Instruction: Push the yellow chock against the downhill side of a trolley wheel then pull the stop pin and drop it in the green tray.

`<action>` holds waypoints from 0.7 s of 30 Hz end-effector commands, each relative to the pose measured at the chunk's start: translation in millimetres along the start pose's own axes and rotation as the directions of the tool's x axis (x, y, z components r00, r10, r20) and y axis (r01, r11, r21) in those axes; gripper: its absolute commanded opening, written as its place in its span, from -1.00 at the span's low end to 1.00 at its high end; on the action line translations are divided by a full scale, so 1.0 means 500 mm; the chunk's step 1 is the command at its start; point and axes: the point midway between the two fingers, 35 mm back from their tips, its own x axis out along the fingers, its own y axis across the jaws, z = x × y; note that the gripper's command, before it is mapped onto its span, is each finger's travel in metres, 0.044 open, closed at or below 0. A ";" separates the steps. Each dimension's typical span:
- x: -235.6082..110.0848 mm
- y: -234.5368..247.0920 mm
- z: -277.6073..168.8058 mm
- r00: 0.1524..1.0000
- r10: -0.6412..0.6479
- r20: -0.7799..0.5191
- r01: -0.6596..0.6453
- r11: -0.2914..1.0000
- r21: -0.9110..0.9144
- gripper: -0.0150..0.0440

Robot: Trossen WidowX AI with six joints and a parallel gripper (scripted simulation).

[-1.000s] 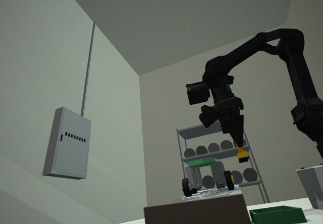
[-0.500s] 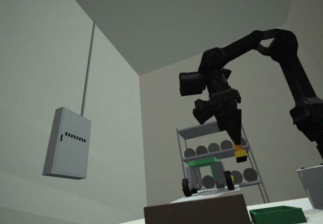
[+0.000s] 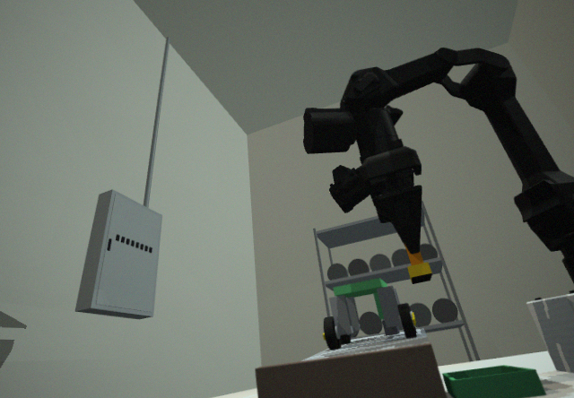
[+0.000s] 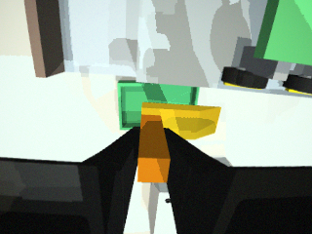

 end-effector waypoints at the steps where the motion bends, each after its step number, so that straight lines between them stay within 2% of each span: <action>1: -0.005 0.003 0.005 1.000 -0.025 0.011 0.025 1.000 0.004 -0.49; 15: 0.005 0.009 0.064 1.000 -0.025 0.014 0.025 1.000 0.004 -0.49; 21: 0.018 0.009 0.062 1.000 -0.025 0.014 0.025 1.000 0.004 -0.49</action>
